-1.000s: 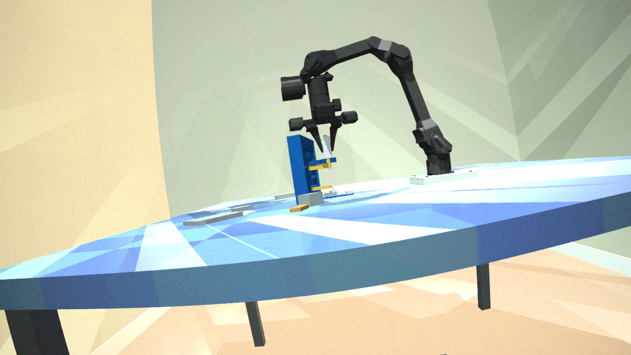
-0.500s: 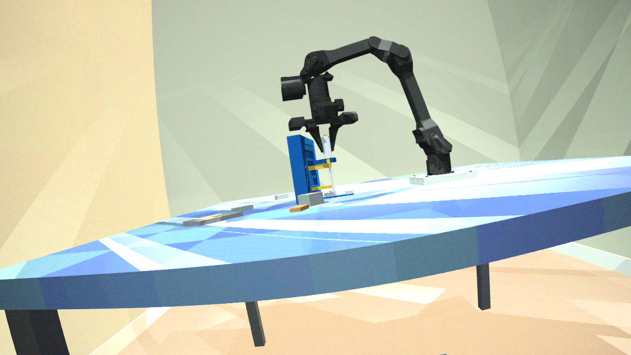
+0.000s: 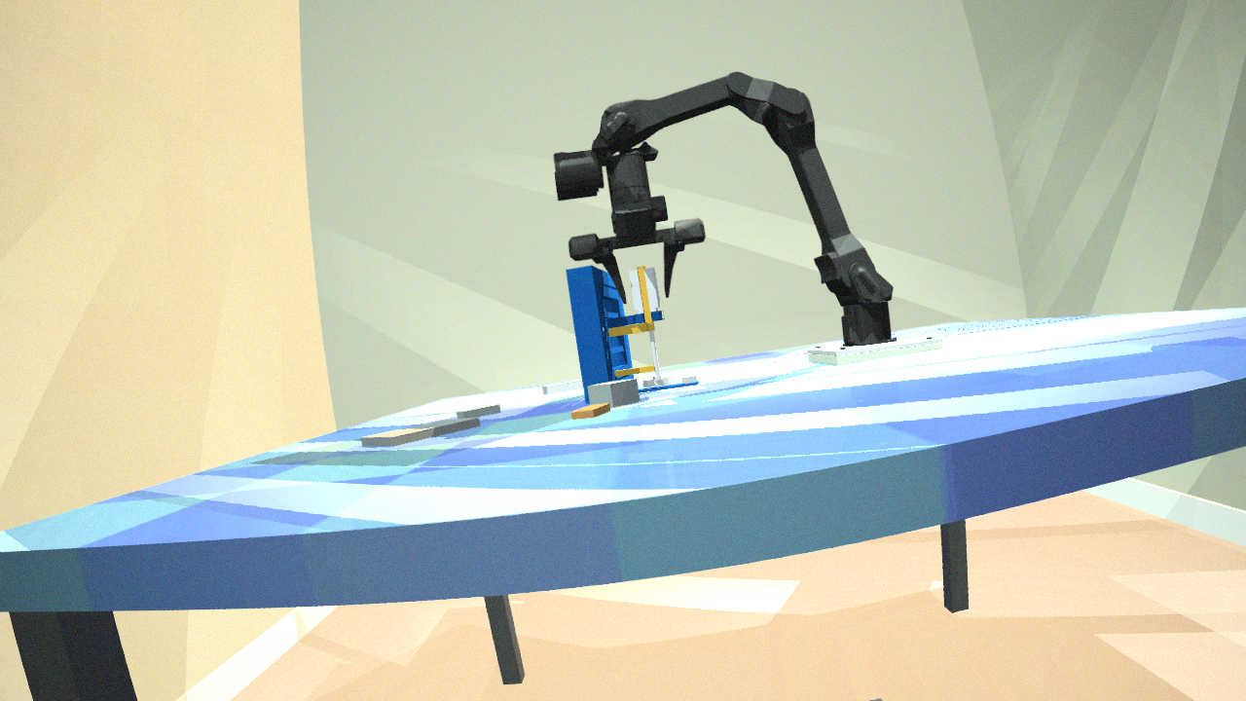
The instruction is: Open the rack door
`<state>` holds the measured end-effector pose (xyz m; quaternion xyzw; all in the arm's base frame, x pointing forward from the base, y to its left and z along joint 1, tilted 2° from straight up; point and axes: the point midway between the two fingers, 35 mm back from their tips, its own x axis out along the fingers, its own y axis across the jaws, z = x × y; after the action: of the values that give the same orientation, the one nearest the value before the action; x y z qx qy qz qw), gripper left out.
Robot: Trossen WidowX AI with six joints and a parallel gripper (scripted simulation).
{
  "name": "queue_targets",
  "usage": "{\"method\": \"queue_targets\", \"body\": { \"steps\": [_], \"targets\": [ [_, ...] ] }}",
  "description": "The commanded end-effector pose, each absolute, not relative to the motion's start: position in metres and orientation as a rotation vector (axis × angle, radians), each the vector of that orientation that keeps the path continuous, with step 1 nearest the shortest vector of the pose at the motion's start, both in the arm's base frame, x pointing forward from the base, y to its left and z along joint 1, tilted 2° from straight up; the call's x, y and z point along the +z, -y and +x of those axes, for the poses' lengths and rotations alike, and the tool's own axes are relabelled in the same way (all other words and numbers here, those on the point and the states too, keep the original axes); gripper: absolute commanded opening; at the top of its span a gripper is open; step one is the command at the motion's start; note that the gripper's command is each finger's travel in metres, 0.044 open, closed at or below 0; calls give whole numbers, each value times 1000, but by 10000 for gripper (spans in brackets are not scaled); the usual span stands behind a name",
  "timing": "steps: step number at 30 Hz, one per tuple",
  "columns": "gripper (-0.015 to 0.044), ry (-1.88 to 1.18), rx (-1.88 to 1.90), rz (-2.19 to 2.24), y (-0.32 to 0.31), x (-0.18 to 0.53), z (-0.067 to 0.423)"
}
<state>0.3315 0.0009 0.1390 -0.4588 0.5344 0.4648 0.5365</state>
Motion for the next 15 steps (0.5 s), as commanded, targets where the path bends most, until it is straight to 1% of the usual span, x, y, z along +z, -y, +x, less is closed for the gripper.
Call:
{"method": "queue_targets", "body": {
  "steps": [1,15],
  "targets": [
    [281,-1363,947,-933,0,137,331],
    [281,-1539,411,-399,0,137,331]
  ]
}}
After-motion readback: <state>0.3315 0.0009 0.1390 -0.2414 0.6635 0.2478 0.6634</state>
